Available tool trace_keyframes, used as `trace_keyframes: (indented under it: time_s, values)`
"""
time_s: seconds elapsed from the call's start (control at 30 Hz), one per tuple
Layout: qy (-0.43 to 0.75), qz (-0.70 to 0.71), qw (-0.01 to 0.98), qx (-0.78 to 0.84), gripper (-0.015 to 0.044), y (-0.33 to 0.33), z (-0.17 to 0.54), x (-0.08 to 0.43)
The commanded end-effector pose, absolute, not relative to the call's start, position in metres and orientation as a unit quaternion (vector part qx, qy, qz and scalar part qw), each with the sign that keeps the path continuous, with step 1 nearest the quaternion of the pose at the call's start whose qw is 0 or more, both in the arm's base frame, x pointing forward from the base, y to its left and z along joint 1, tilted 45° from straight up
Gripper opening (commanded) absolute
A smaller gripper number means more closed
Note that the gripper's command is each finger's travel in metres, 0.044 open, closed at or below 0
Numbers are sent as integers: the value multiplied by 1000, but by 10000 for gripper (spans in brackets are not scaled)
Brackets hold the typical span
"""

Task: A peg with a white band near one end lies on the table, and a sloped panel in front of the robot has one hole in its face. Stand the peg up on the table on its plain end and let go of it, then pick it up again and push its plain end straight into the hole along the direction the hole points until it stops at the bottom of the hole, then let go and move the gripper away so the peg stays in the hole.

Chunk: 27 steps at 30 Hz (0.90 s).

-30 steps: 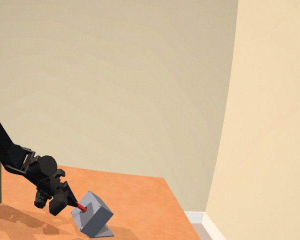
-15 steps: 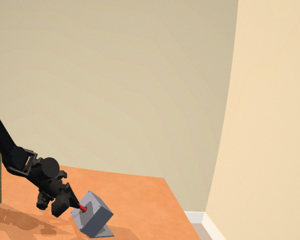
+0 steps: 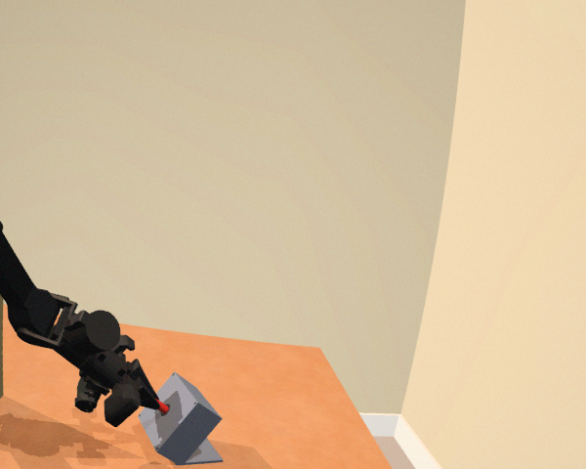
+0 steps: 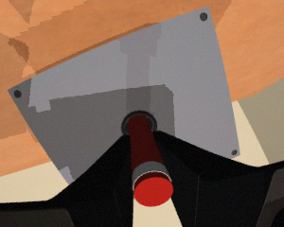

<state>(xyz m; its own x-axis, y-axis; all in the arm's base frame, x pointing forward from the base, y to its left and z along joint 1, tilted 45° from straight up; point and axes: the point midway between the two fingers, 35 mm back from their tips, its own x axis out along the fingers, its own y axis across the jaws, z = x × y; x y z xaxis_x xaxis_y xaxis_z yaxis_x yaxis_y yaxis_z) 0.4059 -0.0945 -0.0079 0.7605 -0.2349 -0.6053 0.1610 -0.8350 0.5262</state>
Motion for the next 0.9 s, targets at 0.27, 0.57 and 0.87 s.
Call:
trace_keyframes:
  time_s: [0.27, 0.57, 0.87]
  values:
    - [-21, -345, 287, 894, 0, -95, -8, 407]
    - [-21, -345, 287, 894, 157, -95, -8, 407]
    - [-21, -345, 287, 894, 394, -94, -7, 406]
